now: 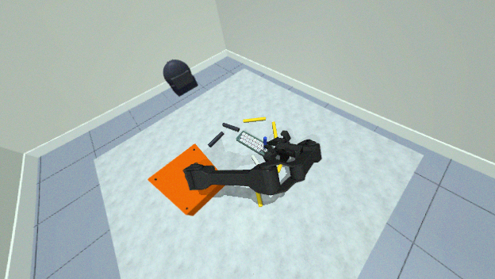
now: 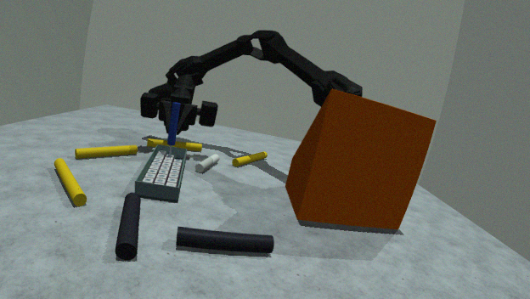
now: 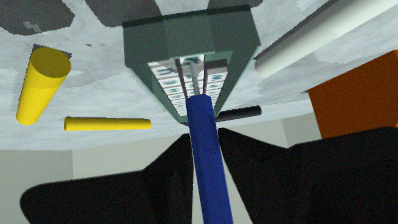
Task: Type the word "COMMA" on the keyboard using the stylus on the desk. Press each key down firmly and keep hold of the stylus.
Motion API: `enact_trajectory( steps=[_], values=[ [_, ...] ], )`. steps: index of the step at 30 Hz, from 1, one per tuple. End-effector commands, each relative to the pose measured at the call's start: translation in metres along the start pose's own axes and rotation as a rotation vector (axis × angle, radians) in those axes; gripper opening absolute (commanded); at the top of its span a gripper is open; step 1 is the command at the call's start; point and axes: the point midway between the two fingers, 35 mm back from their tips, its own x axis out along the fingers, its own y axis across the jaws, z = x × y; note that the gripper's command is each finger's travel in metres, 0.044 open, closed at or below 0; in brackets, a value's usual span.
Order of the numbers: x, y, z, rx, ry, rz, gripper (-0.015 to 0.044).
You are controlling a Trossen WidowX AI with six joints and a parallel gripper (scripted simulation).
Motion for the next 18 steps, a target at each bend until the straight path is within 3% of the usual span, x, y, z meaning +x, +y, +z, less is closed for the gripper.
enact_trajectory(
  steps=[1, 10, 18],
  values=[
    [0.001, 0.0, 0.003, -0.006, -0.005, -0.001, 0.0081],
    [-0.001, 0.0, 0.0, -0.006, -0.005, -0.001, 0.0081],
    [-0.017, -0.002, -0.031, -0.006, -0.003, -0.001, 0.0081]
  ],
)
